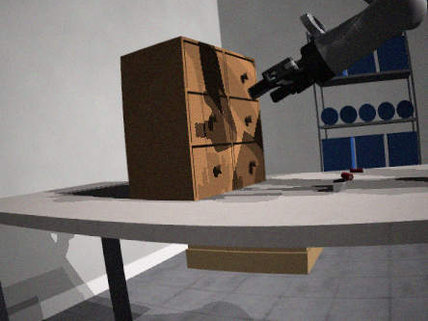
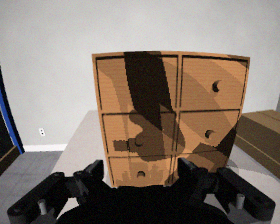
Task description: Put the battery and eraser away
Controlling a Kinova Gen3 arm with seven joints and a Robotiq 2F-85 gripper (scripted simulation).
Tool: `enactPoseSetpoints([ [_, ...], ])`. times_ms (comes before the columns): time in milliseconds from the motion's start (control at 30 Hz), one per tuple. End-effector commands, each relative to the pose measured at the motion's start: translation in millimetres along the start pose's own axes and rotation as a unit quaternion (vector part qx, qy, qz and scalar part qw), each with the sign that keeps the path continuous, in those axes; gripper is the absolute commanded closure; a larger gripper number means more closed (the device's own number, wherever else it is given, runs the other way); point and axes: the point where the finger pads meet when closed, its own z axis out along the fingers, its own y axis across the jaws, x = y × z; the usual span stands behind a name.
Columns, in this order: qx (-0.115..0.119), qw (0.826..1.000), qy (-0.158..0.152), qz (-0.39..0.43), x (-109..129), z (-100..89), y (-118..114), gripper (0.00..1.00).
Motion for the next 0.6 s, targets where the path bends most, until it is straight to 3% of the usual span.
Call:
enactPoseSetpoints([
  [0,0.001,1.0,0.004,-0.003,-3.6,-0.2,-0.1,0.0],
  [567,0.001,1.0,0.019,-0.003,-5.1,2.4,-0.2,0.0],
])
